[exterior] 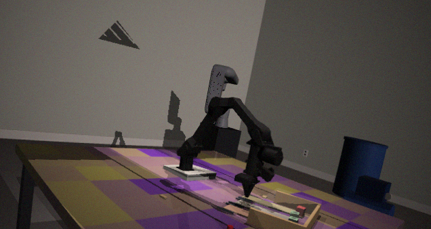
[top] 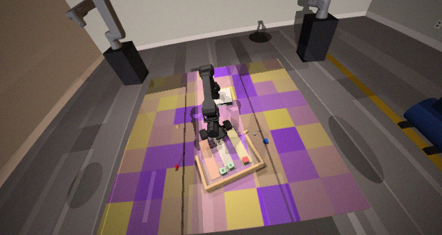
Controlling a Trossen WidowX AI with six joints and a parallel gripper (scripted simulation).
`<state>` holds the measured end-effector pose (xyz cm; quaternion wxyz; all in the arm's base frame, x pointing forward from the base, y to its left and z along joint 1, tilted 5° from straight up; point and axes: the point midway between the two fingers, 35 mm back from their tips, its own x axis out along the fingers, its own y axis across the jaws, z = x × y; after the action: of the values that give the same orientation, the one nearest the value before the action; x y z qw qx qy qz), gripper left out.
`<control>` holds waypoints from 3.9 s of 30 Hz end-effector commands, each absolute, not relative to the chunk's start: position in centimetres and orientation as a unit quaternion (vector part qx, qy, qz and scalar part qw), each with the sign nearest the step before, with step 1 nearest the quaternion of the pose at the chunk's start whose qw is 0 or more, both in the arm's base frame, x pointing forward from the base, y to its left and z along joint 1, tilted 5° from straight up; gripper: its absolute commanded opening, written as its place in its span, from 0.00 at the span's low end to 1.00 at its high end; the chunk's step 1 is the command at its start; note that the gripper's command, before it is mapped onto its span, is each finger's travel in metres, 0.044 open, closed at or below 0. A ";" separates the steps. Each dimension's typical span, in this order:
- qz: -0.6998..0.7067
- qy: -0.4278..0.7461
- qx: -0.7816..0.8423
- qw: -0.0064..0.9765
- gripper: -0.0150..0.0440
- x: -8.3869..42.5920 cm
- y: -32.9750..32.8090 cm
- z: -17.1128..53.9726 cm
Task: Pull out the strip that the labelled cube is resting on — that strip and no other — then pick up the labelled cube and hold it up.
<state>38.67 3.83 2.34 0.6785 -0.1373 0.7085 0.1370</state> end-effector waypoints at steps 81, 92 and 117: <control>0.137 0.709 -0.141 0.677 0.25 37.4 3.2 -0.7; 0.137 0.710 -0.141 0.676 0.25 35.8 2.6 -0.7; 0.136 0.711 -0.141 0.675 0.25 32.3 1.1 -0.7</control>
<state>33.41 1.55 -0.39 0.6832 -0.1386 0.7037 0.1375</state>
